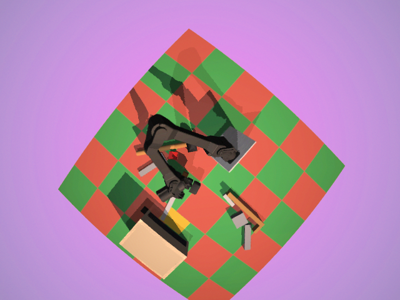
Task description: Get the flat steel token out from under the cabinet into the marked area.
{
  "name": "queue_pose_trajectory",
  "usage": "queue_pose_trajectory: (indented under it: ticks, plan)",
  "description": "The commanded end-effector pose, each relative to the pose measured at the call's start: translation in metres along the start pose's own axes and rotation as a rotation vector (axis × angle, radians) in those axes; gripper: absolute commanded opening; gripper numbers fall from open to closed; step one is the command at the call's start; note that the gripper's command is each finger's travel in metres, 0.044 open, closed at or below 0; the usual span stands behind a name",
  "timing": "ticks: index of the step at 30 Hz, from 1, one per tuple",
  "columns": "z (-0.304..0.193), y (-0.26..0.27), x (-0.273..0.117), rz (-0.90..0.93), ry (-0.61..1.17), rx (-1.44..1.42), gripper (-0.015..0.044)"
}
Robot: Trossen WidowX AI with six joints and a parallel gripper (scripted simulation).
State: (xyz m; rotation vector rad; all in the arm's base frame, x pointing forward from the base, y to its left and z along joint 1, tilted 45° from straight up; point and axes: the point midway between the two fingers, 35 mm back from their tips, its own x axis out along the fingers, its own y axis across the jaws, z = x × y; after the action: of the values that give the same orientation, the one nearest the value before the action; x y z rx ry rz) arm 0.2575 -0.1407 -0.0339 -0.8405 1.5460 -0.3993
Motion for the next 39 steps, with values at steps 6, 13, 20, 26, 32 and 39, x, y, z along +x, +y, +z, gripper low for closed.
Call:
queue_pose_trajectory:
  ticks: [6, 13, 20, 26, 32, 39]
  plan:
    - [0.015, -0.001, 0.0, -0.002, -0.007, 0.011, 0.0]
    - [0.023, 0.0, 0.0, -0.002, -0.008, 0.012, 0.0]
    - [0.032, 0.0, 0.0, -0.002, -0.008, 0.012, 0.0]
    - [0.039, 0.001, -0.001, -0.002, -0.008, 0.013, 0.0]
    - [0.045, 0.001, -0.001, -0.001, -0.009, 0.013, 0.0]
    - [0.053, 0.002, -0.001, -0.001, -0.009, 0.014, 0.0]
